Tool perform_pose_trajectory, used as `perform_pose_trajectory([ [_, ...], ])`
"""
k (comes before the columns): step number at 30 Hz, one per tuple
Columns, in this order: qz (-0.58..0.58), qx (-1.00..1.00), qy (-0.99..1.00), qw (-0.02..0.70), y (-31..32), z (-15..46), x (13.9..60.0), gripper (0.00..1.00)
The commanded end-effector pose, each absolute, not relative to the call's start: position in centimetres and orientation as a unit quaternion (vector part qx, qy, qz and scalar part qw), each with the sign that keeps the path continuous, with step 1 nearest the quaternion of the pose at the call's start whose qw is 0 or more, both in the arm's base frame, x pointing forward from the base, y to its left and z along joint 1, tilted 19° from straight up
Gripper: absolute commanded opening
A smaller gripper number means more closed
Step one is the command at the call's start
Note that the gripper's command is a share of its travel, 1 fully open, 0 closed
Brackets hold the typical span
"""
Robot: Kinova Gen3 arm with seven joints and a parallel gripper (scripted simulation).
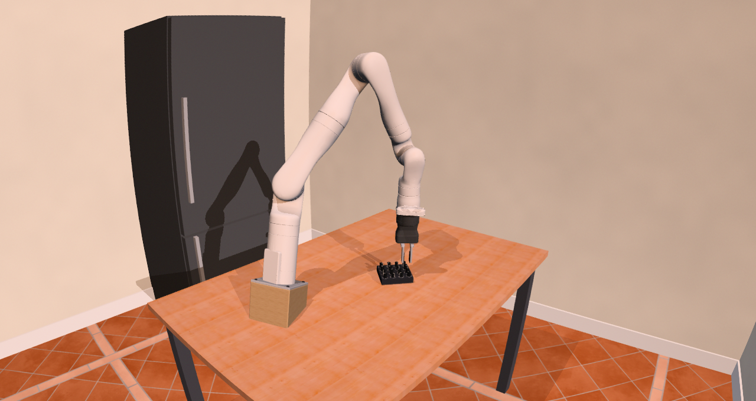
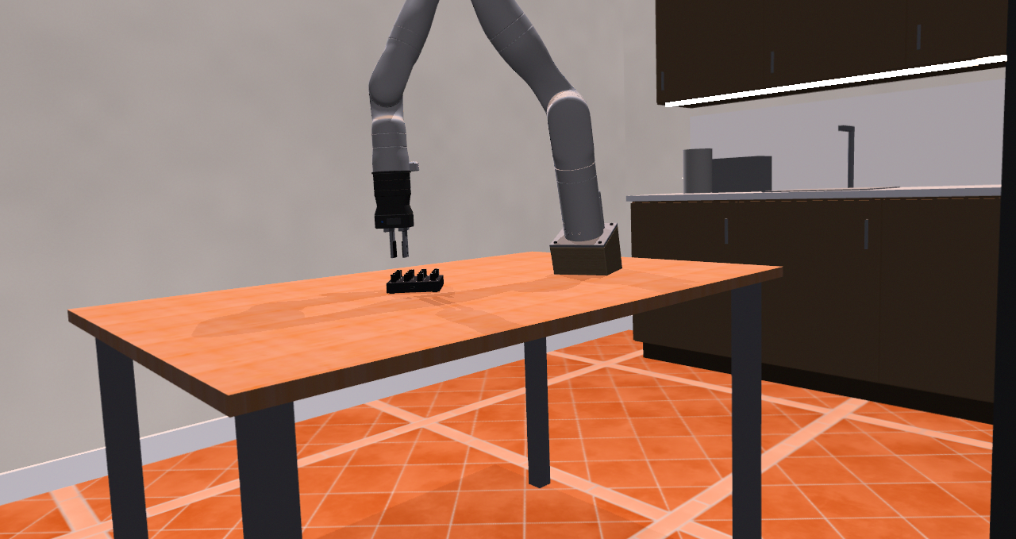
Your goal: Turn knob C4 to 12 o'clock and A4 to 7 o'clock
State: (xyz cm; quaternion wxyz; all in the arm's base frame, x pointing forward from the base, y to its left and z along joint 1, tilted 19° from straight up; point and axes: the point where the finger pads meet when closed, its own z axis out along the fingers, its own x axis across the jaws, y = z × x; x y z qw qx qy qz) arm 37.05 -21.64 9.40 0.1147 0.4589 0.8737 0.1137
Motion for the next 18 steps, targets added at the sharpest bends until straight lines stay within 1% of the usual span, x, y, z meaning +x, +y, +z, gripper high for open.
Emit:
perform_pose_trajectory([
  [1,0.115,0.476,0.865,0.111,-21.5,9.4,36.9,0.46],
  [9,0.122,0.547,0.823,0.095,-21.3,9.1,36.2,0.46],
  [18,0.132,0.682,0.717,0.064,-20.8,8.8,35.1,0.46],
])
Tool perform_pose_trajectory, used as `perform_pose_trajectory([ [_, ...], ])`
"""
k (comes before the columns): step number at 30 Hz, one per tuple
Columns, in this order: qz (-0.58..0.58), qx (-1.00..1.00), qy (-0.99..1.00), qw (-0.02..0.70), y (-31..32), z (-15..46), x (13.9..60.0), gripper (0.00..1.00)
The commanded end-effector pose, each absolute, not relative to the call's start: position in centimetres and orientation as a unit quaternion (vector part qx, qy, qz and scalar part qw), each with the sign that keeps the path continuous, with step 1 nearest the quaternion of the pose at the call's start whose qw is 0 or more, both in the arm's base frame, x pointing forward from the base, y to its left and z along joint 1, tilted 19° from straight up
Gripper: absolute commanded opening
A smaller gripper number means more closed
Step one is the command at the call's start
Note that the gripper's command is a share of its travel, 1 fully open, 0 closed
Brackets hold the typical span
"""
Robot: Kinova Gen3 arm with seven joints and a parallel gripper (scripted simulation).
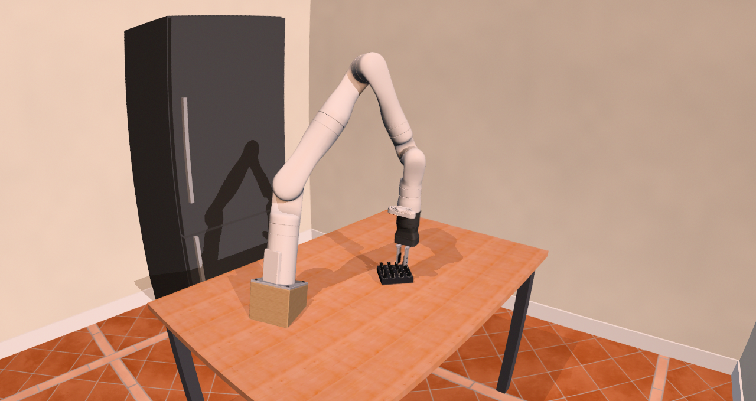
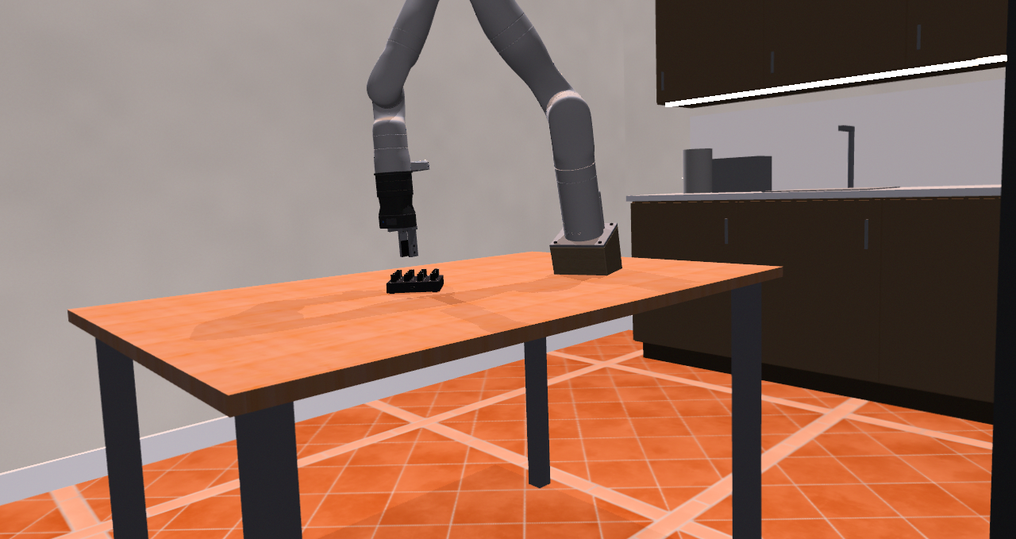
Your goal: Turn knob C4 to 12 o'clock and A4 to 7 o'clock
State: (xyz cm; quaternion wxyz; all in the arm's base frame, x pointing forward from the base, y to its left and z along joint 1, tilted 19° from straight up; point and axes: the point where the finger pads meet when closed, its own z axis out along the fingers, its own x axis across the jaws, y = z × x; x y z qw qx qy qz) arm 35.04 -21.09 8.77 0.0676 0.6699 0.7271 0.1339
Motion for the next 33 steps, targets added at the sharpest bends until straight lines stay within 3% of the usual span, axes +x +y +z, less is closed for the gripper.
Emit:
perform_pose_trajectory([
  [1,0.133,0.698,0.701,0.06,-20.8,8.8,35.0,0.46],
  [33,0.143,0.984,0.093,-0.041,-20.2,9.9,35.2,0.46],
])
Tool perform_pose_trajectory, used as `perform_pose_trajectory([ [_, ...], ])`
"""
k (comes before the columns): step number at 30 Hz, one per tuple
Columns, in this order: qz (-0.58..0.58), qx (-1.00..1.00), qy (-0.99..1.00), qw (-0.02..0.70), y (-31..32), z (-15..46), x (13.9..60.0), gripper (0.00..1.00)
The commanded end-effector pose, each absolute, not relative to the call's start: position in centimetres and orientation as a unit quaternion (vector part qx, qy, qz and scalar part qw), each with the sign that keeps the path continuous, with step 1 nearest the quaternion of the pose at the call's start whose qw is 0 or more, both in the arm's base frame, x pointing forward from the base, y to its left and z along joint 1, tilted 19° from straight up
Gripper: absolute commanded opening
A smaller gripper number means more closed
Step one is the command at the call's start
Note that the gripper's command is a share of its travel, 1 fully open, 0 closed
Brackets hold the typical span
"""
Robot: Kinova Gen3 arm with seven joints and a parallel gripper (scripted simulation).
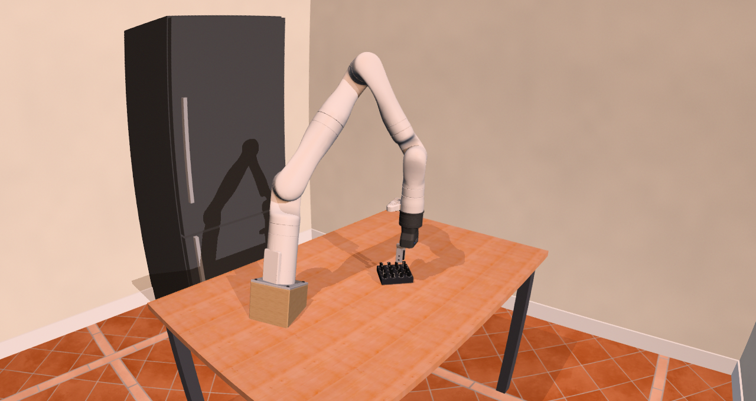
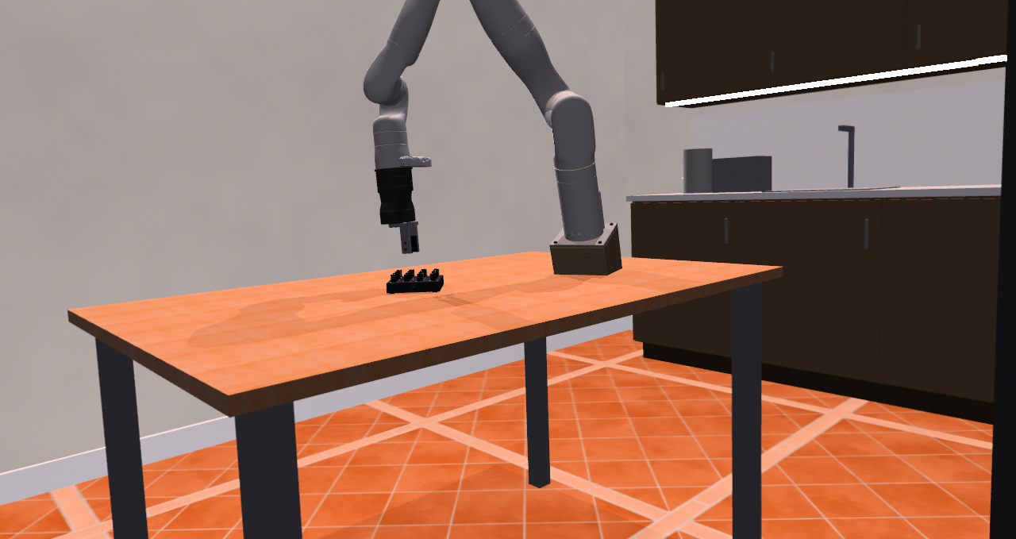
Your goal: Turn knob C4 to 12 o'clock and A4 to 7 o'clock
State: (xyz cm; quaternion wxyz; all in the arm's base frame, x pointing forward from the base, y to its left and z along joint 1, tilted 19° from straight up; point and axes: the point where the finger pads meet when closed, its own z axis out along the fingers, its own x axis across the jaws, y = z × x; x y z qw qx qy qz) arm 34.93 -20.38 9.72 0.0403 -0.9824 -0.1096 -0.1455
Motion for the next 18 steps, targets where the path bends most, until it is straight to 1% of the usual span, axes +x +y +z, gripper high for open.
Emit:
perform_pose_trajectory([
  [1,-0.143,-0.986,-0.071,0.044,-20.3,10.0,35.3,0.46],
  [4,-0.143,-0.987,-0.05,0.046,-20.4,10.1,35.4,0.46],
  [18,-0.144,-0.972,0.172,0.074,-21.5,11.1,36.6,0.46],
])
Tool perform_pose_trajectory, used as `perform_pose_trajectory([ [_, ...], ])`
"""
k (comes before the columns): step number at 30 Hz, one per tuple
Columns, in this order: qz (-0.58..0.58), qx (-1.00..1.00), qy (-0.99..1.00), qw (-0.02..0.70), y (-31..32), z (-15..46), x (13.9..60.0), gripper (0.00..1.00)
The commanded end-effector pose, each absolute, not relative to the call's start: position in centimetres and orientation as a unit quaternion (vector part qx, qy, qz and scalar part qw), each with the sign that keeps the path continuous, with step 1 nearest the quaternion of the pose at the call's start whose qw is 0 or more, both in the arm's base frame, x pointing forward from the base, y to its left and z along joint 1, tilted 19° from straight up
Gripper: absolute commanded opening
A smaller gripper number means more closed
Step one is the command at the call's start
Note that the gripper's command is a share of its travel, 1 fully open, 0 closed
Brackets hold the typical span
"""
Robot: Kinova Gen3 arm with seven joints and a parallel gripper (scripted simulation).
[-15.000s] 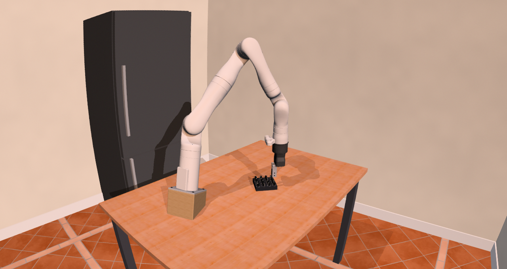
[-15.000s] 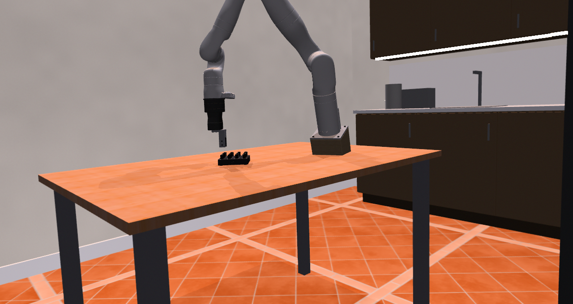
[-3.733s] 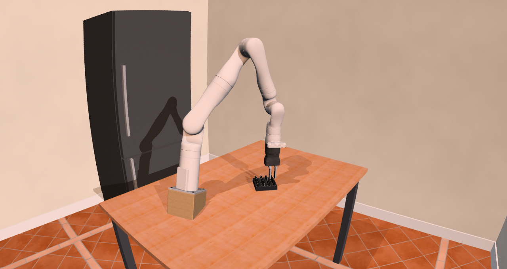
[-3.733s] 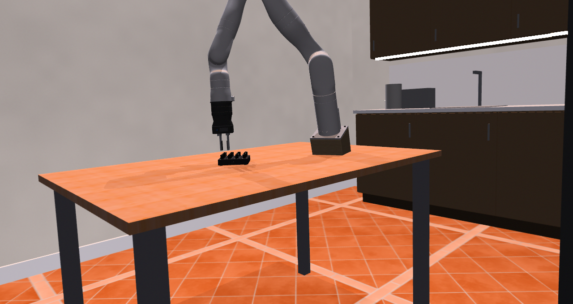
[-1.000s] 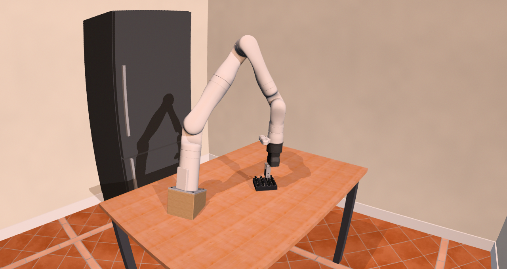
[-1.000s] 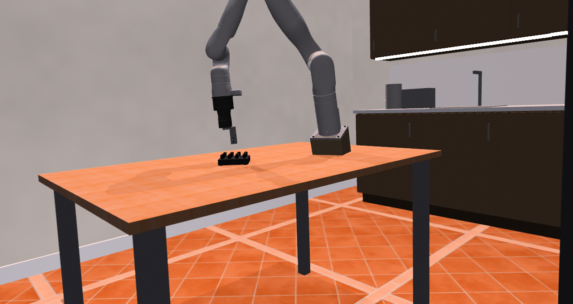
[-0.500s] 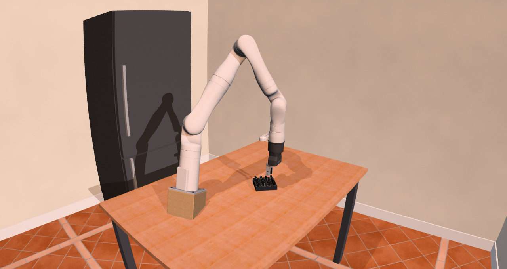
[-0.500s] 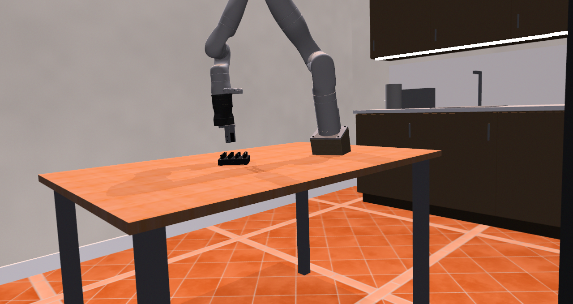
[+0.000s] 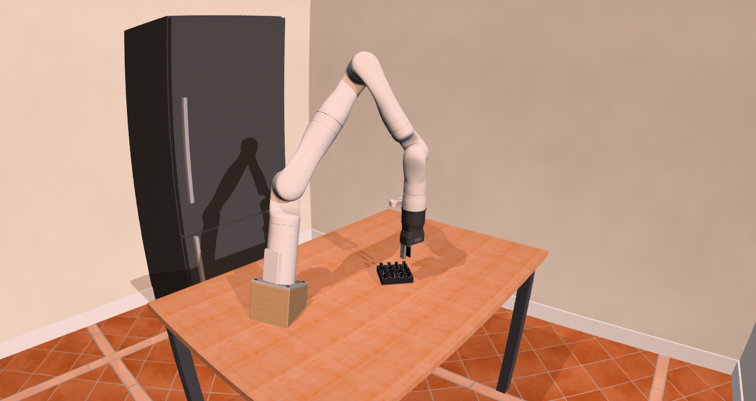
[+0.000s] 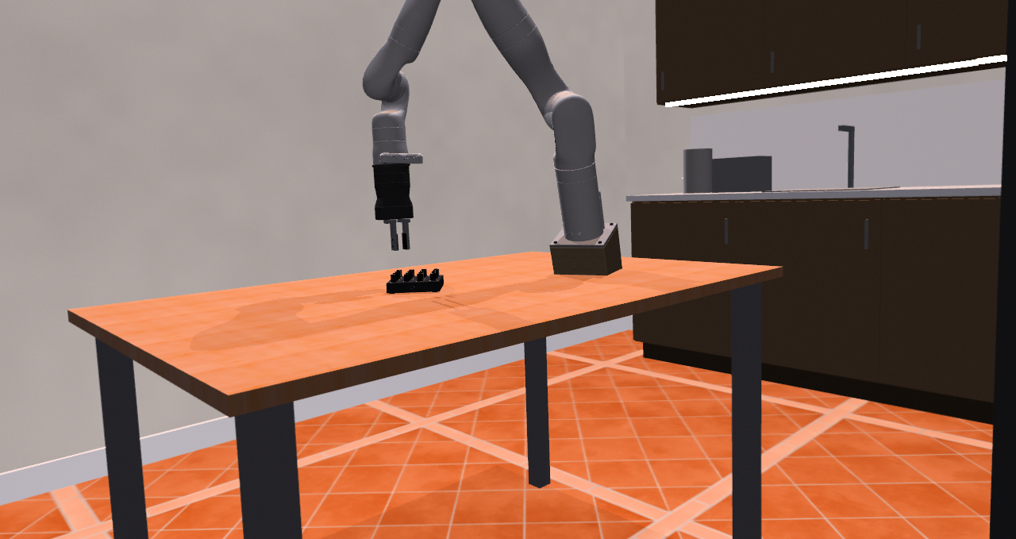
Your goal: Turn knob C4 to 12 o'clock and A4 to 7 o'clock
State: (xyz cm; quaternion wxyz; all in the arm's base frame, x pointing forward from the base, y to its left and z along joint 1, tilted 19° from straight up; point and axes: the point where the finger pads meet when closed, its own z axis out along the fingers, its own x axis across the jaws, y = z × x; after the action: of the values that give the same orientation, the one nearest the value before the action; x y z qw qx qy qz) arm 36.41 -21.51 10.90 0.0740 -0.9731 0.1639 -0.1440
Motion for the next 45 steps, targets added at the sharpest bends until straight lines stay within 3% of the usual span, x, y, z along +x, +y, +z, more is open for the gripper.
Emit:
perform_pose_trajectory([
  [1,-0.144,-0.97,0.182,0.075,-21.56,11.13,36.65,0.46],
  [45,-0.145,-0.952,0.255,0.085,-22.11,11.53,37.09,0.46],
])
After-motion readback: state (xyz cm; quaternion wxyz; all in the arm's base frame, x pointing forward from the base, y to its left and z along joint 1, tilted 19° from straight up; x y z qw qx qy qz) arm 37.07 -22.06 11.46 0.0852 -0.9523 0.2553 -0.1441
